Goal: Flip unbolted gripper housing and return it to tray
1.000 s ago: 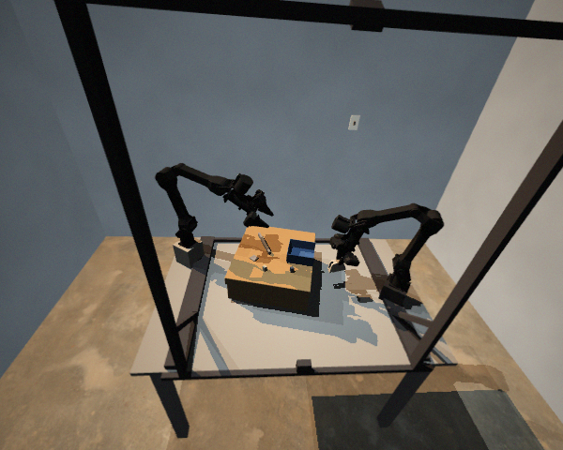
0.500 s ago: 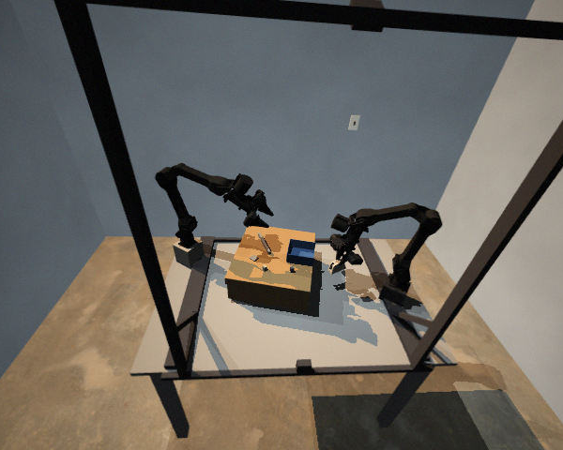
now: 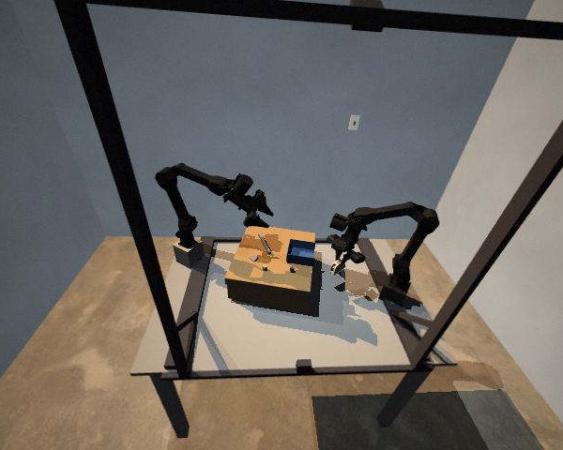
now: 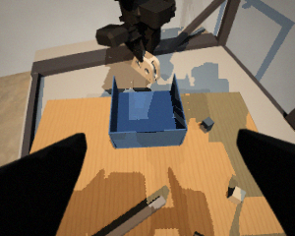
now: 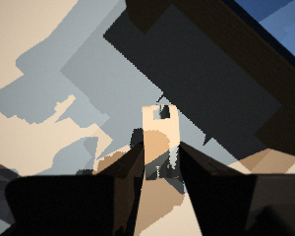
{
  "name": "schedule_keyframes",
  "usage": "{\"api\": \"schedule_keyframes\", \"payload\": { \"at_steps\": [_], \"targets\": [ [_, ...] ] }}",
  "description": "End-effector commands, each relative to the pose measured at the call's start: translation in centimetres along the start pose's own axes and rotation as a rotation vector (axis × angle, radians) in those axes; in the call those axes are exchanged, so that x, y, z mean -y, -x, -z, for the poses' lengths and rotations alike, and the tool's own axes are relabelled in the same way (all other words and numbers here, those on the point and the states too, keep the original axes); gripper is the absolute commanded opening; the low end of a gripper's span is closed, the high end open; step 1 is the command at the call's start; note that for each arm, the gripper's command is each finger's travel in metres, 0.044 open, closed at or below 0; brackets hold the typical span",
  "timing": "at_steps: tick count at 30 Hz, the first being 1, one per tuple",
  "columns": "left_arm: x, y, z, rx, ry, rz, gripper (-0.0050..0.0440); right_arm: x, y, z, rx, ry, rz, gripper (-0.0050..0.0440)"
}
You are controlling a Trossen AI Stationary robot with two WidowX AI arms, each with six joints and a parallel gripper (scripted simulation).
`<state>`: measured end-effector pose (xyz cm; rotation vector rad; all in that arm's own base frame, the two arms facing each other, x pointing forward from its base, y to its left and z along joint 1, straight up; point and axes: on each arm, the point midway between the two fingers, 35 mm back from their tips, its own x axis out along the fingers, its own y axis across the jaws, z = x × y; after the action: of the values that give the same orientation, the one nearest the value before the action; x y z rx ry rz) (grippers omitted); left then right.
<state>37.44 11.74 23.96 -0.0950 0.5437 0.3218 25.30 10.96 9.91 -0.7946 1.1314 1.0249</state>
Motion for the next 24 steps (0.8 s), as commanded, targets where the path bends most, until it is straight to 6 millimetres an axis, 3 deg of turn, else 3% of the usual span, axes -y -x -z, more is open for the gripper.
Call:
{"api": "schedule_keyframes", "payload": {
  "at_steps": [1,24],
  "targets": [
    [0.02,0.49,-0.75,0.024,-0.005,0.003,0.0435,0.32,0.42,-0.35,0.012,0.054,-0.005,0.0113],
    [0.02,0.49,-0.75,0.024,-0.005,0.003,0.0435,0.37,0.42,-0.32,0.01,0.407,-0.097,0.0113]
  ]
}}
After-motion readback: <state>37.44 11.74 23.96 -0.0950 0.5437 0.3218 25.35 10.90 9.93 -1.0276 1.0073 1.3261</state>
